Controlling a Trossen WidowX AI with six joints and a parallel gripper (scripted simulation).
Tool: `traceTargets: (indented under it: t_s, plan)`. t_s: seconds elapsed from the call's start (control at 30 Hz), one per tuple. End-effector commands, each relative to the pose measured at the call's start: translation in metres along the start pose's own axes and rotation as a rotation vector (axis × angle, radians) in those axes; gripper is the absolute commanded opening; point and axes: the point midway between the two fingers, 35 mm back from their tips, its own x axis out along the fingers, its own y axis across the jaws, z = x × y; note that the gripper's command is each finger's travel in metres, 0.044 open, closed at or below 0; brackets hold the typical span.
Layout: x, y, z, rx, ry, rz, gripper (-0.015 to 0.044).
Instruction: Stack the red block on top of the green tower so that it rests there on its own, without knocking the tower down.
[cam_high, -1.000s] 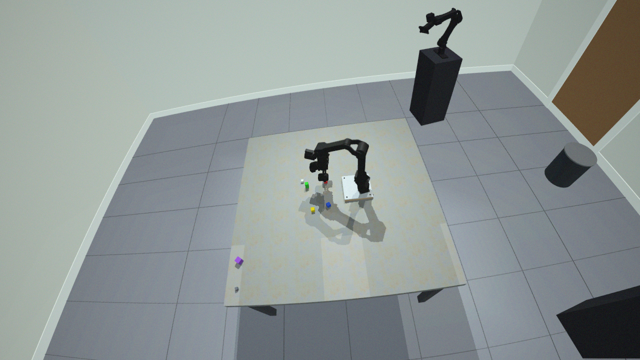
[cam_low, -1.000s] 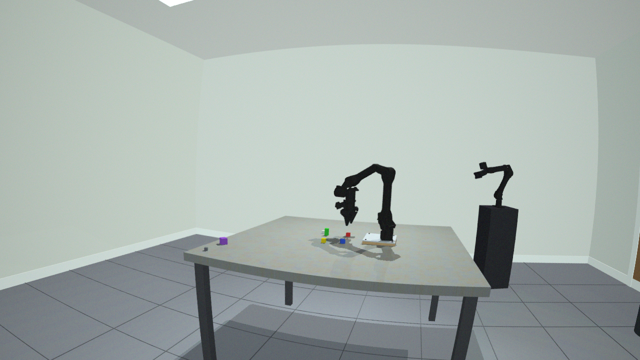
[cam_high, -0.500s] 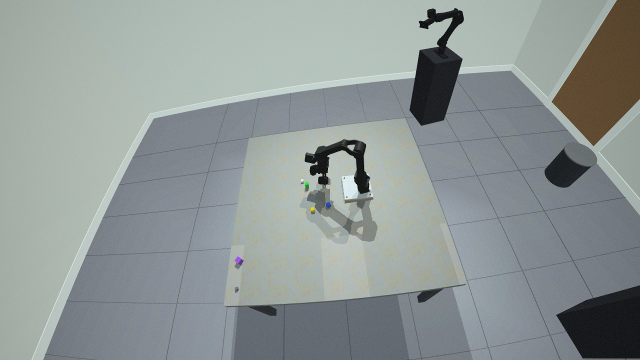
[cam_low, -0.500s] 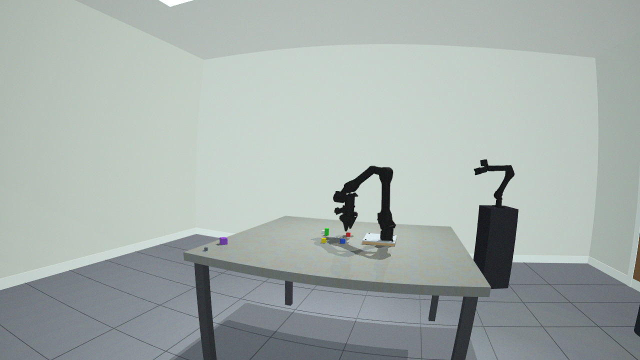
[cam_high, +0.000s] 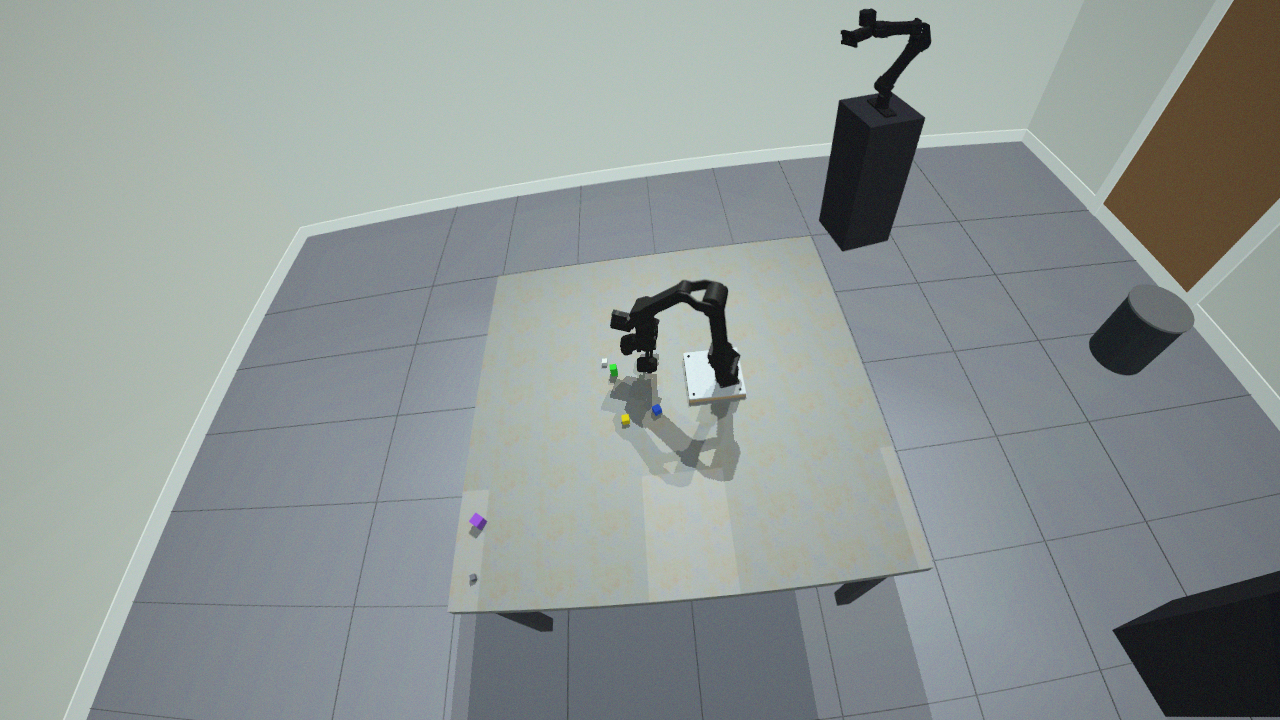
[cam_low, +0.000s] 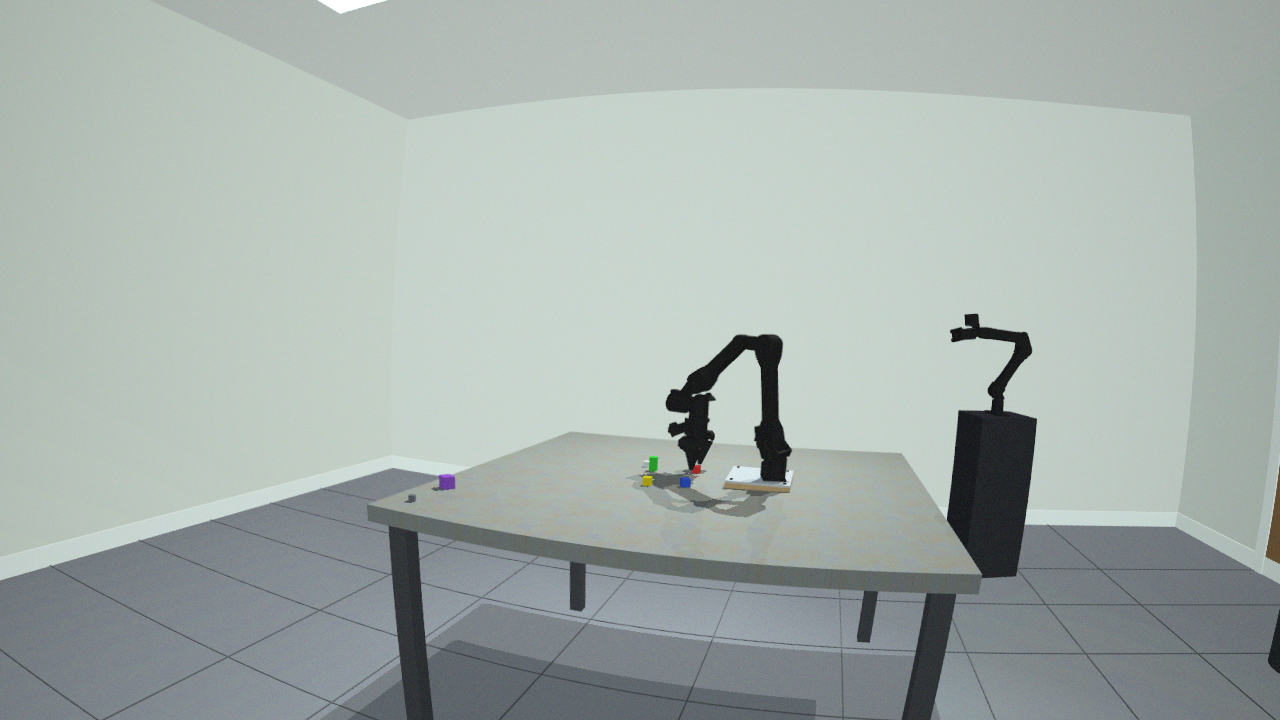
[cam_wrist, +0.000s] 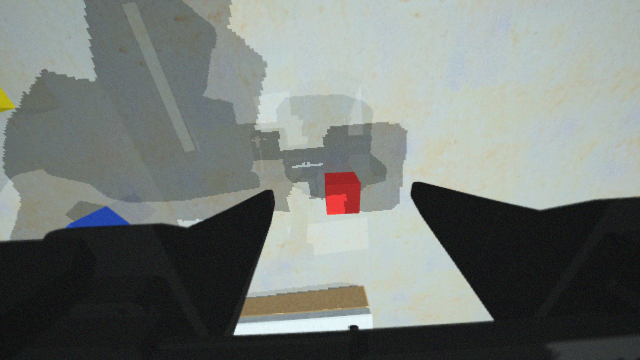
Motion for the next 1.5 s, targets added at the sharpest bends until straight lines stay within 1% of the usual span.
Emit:
traceTargets:
  t_s: [0.0,0.63,1.1,1.37,1.4,1.47]
  plan:
    - [0.0089,0.0001,-0.0027,0.007,0.008,-0.002,0.044]
    - [0.0106,0.0002,-0.0029,0.007,0.008,-0.002,0.044]
    - [0.0106,0.0002,-0.0029,0.007,0.008,-0.002,0.0072]
    - [0.0106,0.0002,-0.0029,0.007,0.008,-0.002,0.0019]
    - [0.0097,0.0002,-0.0028,0.007,0.008,-0.002,0.0]
    - [0.005,0.0002,-0.0024,0.007,0.008,-0.003,0.0]
